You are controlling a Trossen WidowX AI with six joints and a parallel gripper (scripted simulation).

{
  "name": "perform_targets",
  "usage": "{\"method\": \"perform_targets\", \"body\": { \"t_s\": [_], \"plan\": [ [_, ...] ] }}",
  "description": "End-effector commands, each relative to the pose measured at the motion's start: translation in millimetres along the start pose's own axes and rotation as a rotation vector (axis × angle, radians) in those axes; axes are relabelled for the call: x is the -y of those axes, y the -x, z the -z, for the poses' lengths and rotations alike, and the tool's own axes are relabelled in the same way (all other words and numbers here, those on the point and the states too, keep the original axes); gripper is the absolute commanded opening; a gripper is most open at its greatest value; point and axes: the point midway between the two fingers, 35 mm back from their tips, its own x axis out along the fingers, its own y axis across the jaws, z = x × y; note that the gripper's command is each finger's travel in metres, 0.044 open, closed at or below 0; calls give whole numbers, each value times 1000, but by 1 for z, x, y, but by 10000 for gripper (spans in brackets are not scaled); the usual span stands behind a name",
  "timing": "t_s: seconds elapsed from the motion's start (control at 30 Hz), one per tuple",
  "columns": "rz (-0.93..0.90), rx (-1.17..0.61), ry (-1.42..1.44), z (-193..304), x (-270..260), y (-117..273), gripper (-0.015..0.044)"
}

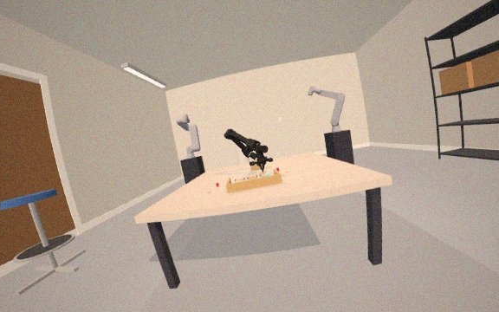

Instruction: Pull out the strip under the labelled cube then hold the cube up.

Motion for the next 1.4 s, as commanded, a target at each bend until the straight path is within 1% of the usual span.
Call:
{"method": "perform_targets", "body": {
  "t_s": [0.0, 1.37],
  "plan": [
    [0, -21, 9, 13, -1, -4, 0],
    [0, -23, 11, 75, -3, -3, 0]
  ]
}}
